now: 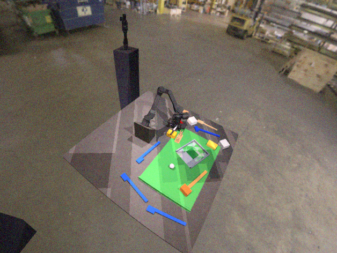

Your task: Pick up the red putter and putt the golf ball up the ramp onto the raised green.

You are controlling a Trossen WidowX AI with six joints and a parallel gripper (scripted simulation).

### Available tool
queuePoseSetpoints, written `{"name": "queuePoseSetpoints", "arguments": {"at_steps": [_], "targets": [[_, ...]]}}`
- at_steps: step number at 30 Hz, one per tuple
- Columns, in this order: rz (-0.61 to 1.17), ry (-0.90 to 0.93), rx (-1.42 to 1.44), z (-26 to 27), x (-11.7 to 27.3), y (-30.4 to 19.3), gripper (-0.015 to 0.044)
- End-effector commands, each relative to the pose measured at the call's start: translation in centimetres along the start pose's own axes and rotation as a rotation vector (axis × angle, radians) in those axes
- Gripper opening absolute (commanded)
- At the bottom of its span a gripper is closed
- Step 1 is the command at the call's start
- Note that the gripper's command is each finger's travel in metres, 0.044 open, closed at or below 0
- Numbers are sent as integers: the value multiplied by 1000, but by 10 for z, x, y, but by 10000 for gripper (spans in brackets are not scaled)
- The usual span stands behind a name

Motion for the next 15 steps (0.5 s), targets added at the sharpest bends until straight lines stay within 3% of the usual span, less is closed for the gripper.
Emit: {"name": "queuePoseSetpoints", "arguments": {"at_steps": [1,6,15], "targets": [[-1,0,1,0,0,0,177],[-1,0,1,0,0,0,46],[0,0,1,-1,3,0,0]]}}
Point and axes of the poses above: the point midway between the two fingers, 35 mm back from their tips, its own x axis back along the fingers, its own z axis across the jaws, y = z × x, the point moved 6 cm from there along x, back along the fingers, and after that the axes turned 1 degree about -x, right-handed, at the moved point
